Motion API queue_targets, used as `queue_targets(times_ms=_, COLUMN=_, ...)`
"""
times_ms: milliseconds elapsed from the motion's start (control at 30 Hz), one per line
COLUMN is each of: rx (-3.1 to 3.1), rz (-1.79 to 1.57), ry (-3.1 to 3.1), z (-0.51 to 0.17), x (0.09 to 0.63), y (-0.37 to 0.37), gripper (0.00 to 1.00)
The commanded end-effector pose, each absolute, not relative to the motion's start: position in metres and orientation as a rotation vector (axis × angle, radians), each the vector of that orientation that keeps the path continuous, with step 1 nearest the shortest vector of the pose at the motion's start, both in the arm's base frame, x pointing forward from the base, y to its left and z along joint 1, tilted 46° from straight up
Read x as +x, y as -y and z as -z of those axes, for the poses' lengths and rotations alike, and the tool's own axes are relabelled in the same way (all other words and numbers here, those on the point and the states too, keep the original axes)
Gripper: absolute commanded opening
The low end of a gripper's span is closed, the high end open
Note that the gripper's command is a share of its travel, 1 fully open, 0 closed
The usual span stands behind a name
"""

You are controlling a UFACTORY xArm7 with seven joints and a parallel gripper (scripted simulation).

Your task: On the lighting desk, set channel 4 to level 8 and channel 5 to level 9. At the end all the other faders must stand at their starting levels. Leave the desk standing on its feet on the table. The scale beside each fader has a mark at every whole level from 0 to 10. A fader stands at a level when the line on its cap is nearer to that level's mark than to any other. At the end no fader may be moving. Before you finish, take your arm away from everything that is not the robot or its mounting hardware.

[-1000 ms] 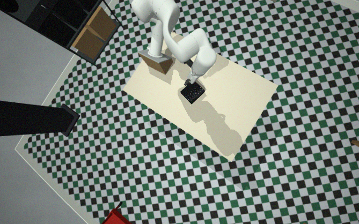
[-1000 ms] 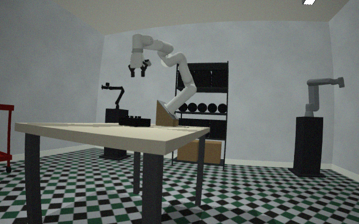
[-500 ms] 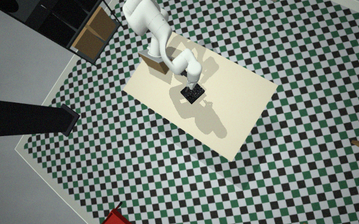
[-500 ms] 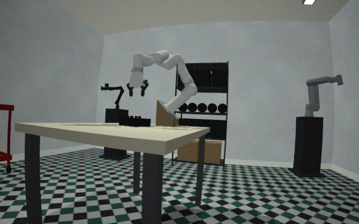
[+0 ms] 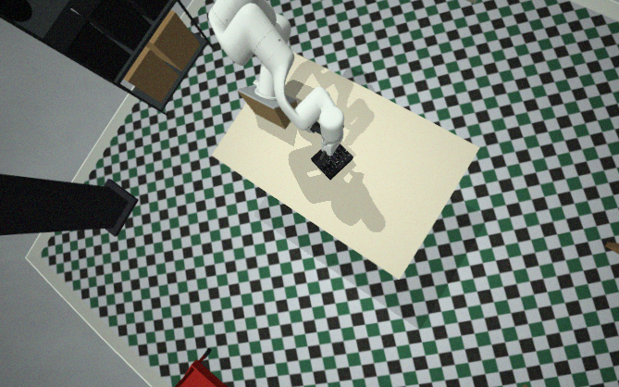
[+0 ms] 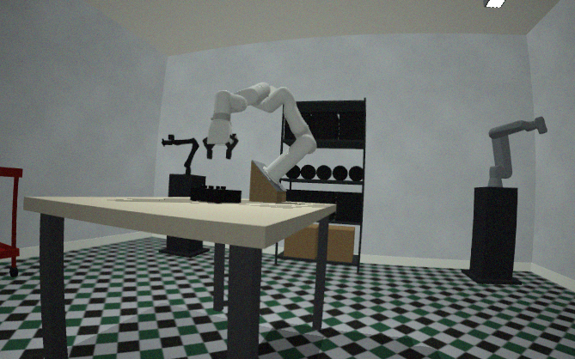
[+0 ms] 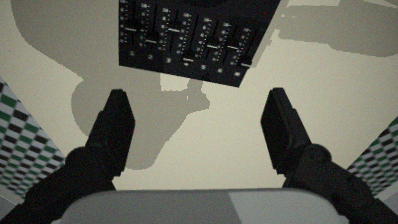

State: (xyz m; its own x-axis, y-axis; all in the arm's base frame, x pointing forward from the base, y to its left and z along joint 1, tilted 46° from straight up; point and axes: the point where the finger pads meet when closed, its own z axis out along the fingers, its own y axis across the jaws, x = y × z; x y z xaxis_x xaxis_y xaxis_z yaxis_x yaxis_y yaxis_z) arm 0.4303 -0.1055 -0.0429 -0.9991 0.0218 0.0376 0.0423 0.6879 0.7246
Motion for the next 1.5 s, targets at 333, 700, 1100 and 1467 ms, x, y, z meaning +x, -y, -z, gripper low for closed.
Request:
queue_targets(times_ms=333, rx=-0.392, rz=1.178, ry=2.755, z=0.109, x=0.493, y=0.062, gripper=0.00)
queue_targets(times_ms=700, rx=-0.392, rz=1.178, ry=2.755, z=0.109, x=0.493, y=0.062, gripper=0.00)
queue_targets(times_ms=1100, rx=-0.392, rz=1.178, ry=2.755, z=0.109, x=0.493, y=0.062, gripper=0.00)
queue_targets(times_ms=1467, rx=-0.392, rz=1.178, ry=2.755, z=0.109, x=0.493, y=0.062, gripper=0.00)
